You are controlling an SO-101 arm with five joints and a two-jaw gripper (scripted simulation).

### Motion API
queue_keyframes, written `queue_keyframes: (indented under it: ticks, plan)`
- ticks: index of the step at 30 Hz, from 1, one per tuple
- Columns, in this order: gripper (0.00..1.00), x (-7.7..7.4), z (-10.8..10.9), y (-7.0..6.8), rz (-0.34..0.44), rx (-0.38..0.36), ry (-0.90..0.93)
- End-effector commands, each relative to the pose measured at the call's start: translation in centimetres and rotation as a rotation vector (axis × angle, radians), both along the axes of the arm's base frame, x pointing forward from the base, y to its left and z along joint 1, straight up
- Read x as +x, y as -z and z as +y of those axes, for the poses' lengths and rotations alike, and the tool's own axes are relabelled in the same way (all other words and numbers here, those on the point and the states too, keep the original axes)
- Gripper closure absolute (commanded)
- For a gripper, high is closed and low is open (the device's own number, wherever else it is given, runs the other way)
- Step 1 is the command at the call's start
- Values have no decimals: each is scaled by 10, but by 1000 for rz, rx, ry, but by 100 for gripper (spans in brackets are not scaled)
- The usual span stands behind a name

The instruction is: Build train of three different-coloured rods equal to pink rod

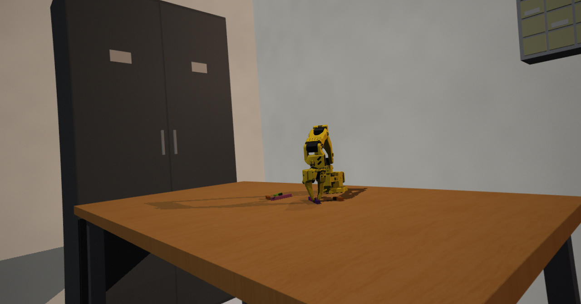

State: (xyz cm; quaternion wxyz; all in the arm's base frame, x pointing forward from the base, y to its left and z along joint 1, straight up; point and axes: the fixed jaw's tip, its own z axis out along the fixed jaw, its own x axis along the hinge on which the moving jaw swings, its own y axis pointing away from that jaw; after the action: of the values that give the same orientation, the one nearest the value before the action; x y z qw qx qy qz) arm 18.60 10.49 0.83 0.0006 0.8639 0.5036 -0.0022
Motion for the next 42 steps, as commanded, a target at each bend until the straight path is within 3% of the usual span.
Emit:
queue_keyframes:
  ticks: [1, 15, 34, 42]
  plan:
    - [94, 12, 9, -17, -90, 57, 0]
    - [85, 12, 9, -17, -90, 57, 0]
    - [83, 12, 9, -19, -90, 57, 0]
    - [83, 12, 9, -36, -90, 57, 0]
